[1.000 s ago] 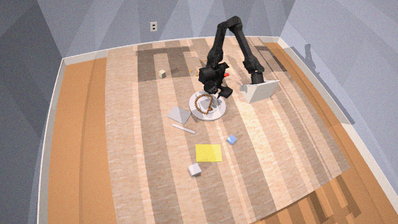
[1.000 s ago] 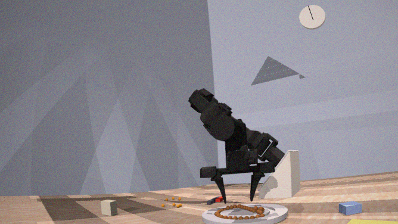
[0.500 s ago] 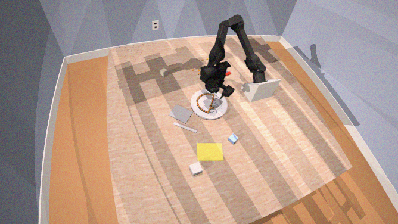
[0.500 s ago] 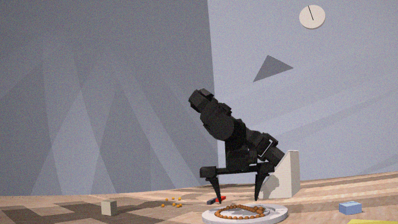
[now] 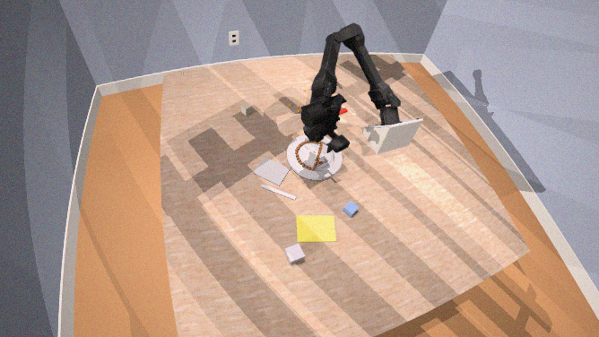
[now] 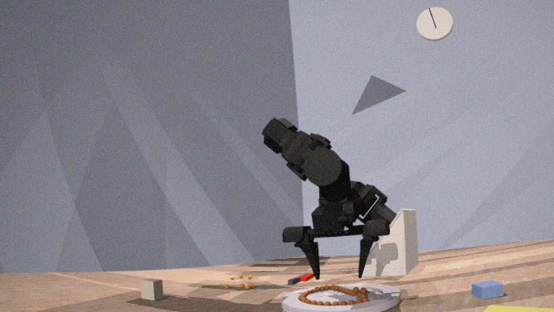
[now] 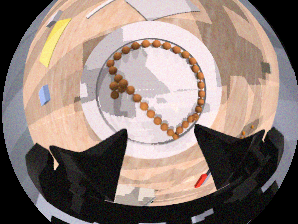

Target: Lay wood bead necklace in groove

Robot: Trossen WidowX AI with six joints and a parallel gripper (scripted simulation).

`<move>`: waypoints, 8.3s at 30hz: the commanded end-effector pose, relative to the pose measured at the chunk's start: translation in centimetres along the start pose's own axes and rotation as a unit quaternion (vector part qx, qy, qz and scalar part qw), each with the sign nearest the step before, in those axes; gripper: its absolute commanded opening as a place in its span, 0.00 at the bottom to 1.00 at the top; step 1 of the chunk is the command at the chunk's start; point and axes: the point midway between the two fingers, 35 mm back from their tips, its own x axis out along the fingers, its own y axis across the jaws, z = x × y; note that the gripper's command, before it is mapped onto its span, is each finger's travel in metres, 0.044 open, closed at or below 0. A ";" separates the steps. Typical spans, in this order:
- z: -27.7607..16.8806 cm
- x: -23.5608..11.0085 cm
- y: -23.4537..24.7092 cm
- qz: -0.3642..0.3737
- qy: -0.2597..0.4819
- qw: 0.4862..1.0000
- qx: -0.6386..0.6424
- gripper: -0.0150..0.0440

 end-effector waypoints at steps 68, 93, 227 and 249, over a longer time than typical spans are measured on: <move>4.1 1.7 5.0 0.003 -0.004 0.967 0.256 0.25; 4.0 1.3 5.0 0.002 -0.003 0.967 0.255 0.25; 3.4 2.2 7.4 0.000 0.000 0.968 0.250 0.25; 3.4 2.2 7.4 0.000 0.000 0.968 0.250 0.25</move>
